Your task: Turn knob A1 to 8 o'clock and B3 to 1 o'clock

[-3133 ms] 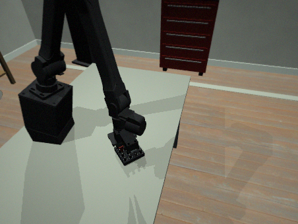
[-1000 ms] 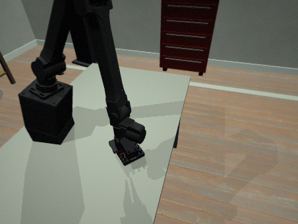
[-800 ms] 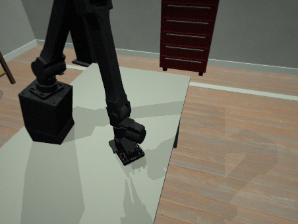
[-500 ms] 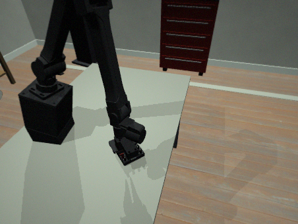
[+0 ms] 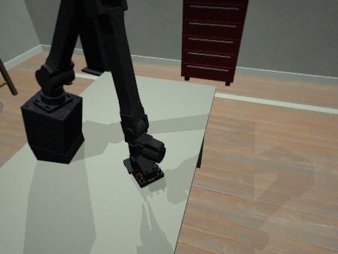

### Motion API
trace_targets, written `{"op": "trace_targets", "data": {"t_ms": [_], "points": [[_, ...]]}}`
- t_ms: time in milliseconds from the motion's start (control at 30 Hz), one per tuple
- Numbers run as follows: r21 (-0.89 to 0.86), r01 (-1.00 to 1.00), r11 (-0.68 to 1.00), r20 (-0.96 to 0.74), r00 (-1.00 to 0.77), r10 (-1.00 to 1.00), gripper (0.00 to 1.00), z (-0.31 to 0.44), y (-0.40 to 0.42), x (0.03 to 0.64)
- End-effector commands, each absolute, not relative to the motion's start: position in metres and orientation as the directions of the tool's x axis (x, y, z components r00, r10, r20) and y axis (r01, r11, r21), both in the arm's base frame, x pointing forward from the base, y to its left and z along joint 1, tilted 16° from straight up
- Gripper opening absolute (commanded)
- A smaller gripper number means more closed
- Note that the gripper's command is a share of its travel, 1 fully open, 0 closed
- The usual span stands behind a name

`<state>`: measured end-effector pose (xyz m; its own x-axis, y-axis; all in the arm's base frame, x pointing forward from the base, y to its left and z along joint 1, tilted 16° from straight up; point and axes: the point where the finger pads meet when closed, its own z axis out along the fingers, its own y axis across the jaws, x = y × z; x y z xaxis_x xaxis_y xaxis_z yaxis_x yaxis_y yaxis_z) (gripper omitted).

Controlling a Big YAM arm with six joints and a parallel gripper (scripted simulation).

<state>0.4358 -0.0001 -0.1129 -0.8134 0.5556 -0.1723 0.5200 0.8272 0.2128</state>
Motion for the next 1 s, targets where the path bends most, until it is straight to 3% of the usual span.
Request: {"op": "trace_targets", "data": {"t_ms": [0, 967], "points": [[0.223, 0.514, 0.828, -0.192, -0.81, 0.555, 0.19, -0.11, 0.003, 0.448], [0.222, 0.516, 0.828, -0.189, -0.81, 0.555, 0.19, -0.108, 0.006, 0.438]]}}
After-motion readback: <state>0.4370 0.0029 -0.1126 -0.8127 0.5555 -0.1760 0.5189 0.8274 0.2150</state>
